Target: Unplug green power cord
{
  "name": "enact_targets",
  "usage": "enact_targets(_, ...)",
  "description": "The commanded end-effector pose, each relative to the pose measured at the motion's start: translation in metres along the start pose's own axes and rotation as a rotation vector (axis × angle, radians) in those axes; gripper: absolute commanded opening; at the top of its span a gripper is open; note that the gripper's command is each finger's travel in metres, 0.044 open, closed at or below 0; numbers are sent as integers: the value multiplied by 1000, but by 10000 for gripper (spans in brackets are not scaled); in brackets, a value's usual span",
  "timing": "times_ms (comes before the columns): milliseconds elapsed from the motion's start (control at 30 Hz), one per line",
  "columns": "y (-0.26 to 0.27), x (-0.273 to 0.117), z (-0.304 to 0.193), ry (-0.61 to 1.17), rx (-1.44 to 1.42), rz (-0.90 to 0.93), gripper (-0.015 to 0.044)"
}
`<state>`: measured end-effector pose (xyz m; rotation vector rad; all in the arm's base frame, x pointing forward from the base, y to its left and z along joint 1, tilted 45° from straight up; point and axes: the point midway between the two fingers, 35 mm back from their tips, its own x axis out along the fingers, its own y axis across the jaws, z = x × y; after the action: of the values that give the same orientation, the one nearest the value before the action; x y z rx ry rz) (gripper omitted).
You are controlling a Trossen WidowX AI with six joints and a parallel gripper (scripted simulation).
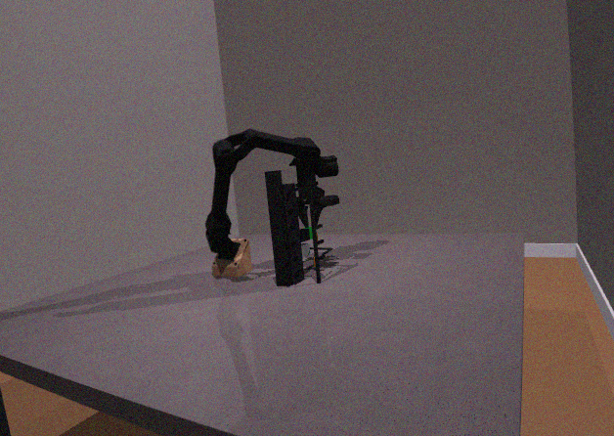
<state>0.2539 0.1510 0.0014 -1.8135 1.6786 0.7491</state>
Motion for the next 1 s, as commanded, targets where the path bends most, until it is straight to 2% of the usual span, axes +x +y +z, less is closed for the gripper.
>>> enact_targets(0,-4,4,-10,3,4,2,131)
enact_targets(267,-4,4,-10,3,4,2,341)
enact_targets(400,-5,0,9,0,4,1,440)
enact_targets(567,-4,-8,50,-3,4,1,440)
enact_targets(967,-4,-8,50,-3,4,1,440)
